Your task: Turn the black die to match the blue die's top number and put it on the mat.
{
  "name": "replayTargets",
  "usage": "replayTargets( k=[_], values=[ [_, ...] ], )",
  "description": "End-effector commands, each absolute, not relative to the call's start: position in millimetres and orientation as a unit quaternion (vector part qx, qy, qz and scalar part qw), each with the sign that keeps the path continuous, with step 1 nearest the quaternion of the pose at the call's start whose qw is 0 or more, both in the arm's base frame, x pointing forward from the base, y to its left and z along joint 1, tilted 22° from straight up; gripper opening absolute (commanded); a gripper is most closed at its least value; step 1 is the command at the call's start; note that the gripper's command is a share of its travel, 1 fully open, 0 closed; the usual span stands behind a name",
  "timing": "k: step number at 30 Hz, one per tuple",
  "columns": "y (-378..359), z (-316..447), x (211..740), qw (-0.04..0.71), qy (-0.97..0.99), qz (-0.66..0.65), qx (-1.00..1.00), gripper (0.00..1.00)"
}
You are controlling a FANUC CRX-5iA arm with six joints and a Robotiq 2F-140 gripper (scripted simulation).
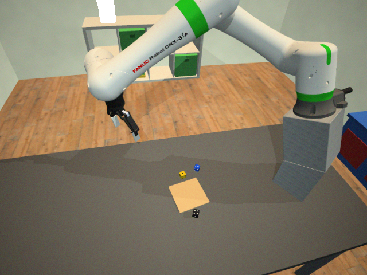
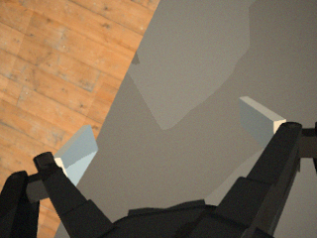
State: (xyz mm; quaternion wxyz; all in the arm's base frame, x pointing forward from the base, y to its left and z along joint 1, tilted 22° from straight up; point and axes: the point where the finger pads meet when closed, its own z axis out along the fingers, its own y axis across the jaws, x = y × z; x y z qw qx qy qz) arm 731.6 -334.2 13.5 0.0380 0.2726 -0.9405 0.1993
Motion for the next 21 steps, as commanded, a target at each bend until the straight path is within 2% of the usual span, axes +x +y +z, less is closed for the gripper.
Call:
replayTargets(
  k=[1, 21],
  values=[
    [-327, 11, 715, 0.045, -0.912, 0.215, 0.347, 1.0],
    [-293, -9, 649, 0.088, -0.788, 0.225, 0.566, 1.0]
  ],
)
